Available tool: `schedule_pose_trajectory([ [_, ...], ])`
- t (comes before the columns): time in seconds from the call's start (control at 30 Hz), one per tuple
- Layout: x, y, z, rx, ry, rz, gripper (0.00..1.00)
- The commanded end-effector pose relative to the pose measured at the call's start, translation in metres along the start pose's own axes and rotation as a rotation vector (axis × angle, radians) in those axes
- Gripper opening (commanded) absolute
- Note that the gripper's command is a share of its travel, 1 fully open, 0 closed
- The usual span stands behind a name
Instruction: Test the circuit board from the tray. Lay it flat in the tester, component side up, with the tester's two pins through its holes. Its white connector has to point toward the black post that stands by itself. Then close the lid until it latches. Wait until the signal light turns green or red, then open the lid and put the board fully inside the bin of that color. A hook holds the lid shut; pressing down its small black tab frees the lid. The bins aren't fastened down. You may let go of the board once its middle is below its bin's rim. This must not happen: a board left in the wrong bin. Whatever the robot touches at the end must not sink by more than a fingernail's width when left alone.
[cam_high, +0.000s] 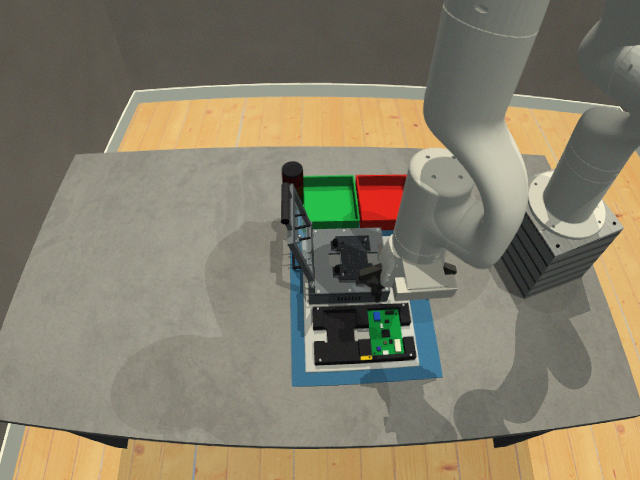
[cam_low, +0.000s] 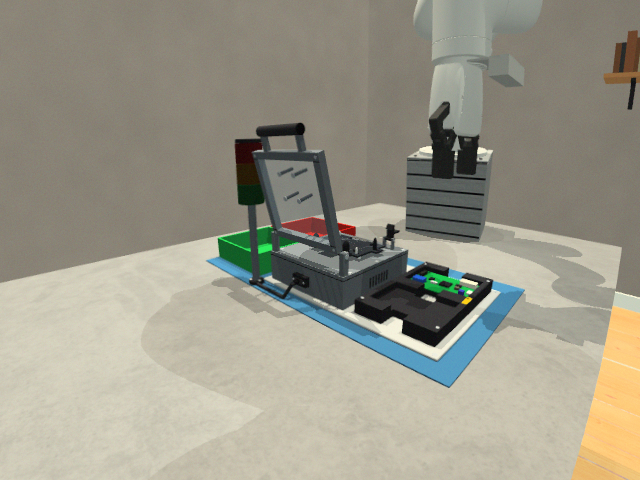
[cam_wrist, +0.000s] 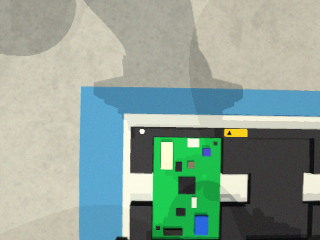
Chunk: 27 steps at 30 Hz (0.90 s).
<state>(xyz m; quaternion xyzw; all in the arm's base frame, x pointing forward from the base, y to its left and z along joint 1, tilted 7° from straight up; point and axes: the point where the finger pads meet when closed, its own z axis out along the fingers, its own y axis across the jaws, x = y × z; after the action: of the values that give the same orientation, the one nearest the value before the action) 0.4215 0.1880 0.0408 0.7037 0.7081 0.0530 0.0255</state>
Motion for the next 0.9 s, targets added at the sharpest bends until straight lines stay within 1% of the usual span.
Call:
schedule_pose_trajectory([
  [0.0,0.0,0.001,0.003,-0.011,-0.008,0.0,1.0],
  [0.87,0.0,0.001,0.015,-0.011,-0.008,0.0,1.0],
])
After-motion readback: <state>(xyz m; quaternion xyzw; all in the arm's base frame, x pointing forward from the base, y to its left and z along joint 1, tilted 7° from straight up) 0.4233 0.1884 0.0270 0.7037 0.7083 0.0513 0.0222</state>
